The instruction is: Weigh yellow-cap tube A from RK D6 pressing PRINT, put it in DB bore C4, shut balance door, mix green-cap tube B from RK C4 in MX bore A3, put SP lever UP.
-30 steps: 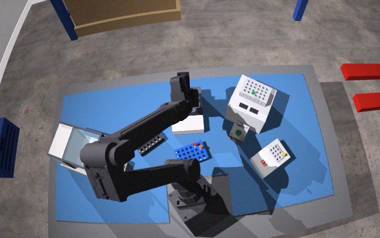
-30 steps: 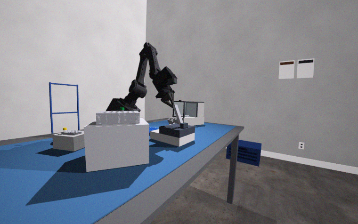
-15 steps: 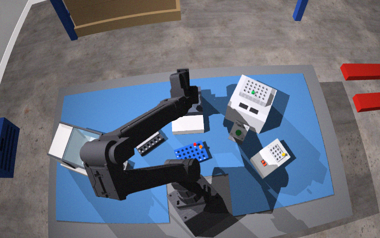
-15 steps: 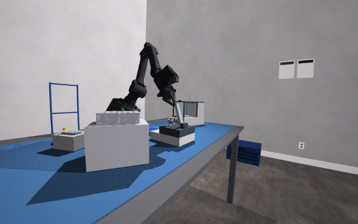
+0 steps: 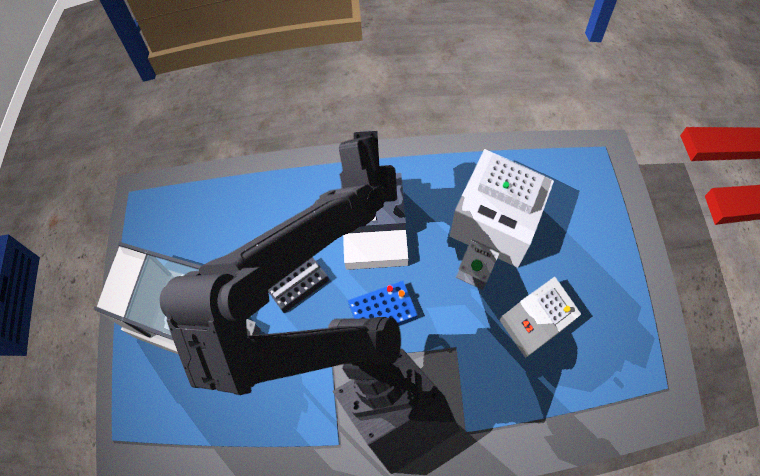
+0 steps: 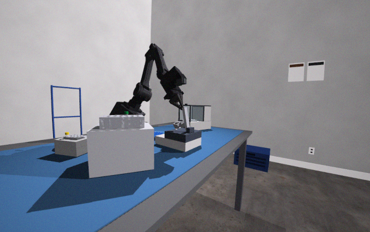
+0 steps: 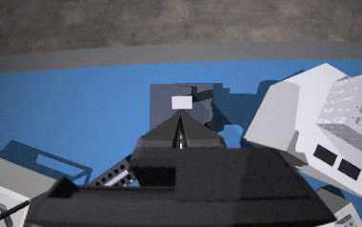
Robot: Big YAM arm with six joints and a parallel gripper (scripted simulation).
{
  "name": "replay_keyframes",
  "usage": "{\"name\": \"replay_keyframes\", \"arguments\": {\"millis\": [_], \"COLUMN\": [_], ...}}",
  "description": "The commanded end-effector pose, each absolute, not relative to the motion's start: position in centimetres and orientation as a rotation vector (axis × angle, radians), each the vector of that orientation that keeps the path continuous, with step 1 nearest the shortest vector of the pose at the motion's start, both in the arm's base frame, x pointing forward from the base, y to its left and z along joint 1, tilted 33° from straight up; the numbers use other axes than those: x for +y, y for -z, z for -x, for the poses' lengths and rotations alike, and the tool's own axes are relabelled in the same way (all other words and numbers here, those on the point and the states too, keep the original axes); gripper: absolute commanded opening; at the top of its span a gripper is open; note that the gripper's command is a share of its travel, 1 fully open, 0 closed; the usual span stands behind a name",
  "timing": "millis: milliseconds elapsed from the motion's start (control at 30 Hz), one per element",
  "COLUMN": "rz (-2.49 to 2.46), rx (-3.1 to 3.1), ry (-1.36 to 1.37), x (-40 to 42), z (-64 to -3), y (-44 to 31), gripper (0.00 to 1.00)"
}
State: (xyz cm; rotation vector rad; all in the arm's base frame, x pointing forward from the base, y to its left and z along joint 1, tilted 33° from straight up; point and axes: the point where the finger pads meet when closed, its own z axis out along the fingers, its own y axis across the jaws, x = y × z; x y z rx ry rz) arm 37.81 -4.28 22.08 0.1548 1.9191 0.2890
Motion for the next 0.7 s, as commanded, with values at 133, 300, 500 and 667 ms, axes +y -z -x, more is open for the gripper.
{"name": "replay_keyframes", "arguments": {"millis": [133,300,500,667], "rz": [-0.141,-0.139,-0.137,-0.134], "rx": [1.901,1.898,1.899,1.902], "ry": [-0.271,-0.272,-0.275,-0.281], "x": [-4.9,-5.0,-4.9,-4.7], "z": [-39.2,-39.4,-39.9,-40.3], "y": [-24.4,-24.8,-25.2,-25.3], "gripper": [0.0,0.0,0.0,0.0]}}
